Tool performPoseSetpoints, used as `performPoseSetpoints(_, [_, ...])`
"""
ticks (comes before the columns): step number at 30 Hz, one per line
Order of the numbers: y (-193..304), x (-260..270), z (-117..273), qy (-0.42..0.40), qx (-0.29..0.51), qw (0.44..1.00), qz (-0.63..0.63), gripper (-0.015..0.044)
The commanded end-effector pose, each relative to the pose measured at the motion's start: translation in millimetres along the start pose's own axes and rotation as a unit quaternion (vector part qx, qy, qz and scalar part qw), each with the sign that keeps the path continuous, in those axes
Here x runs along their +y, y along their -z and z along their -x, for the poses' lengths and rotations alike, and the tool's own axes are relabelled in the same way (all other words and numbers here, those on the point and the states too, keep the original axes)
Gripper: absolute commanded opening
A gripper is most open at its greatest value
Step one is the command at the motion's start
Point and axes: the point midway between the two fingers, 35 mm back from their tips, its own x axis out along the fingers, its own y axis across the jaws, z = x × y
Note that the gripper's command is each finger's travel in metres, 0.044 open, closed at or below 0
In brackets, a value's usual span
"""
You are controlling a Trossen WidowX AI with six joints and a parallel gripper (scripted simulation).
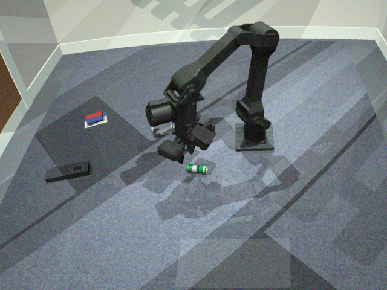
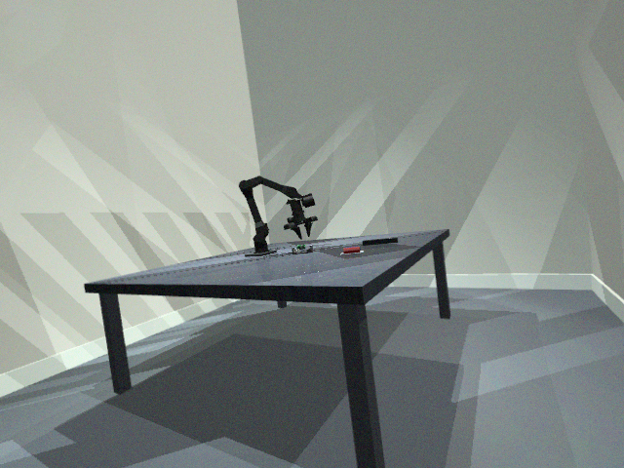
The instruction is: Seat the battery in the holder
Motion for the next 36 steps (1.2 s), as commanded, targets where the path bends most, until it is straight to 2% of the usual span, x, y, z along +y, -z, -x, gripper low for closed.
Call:
performPoseSetpoints(1, [-21, 9, -1, -0.062, -0.045, 0.985, 0.153, 0.023])
performPoseSetpoints(13, [-21, 9, -2, -0.062, -0.045, 0.985, 0.153, 0.023])
performPoseSetpoints(36, [-23, 13, -39, -0.062, -0.045, 0.985, 0.153, 0.023])
